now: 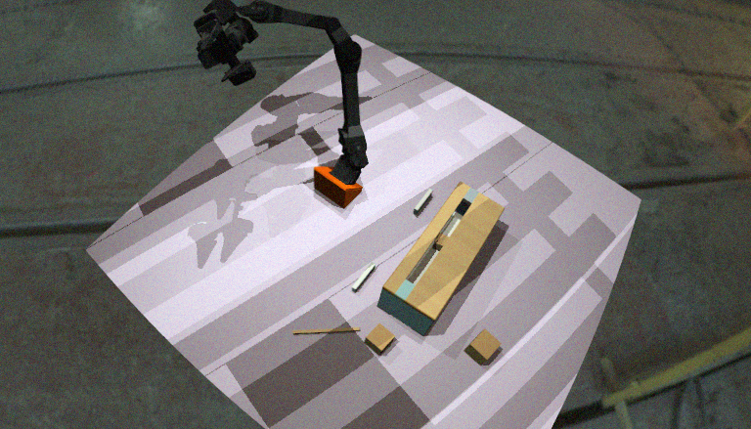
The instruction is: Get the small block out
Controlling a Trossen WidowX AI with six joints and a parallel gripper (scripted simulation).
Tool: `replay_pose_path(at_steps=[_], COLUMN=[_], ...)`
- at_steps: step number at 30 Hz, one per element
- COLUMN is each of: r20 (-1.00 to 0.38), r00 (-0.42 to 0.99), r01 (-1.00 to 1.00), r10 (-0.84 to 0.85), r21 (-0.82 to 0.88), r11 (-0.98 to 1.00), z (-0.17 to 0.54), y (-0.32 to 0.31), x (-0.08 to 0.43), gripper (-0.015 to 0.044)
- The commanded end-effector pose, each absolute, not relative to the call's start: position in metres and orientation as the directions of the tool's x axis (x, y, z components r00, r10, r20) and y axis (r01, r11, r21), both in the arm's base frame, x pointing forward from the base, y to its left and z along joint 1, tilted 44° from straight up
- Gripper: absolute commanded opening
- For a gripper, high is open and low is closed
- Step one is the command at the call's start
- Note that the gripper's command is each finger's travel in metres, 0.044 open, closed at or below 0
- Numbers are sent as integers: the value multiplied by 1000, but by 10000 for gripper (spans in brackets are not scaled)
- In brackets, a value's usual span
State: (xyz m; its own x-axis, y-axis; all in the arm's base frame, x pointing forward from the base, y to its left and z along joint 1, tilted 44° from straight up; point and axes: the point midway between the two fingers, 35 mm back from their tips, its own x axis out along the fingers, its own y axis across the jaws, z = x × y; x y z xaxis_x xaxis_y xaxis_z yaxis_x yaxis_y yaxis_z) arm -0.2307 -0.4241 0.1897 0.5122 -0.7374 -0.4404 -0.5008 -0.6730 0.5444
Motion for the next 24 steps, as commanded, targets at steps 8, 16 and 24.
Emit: replay_pose_path(at_steps=[8,16,24], r20=[-524,-627,-708], r00=[638,696,683], r01=[-5,508,726], r10=[-564,-350,-180], r21=[730,774,685], r11=[-683,-378,60], z=[179,172,163], y=[-449,-440,-412], x=[-121,-1,87], gripper=[400,400,400])
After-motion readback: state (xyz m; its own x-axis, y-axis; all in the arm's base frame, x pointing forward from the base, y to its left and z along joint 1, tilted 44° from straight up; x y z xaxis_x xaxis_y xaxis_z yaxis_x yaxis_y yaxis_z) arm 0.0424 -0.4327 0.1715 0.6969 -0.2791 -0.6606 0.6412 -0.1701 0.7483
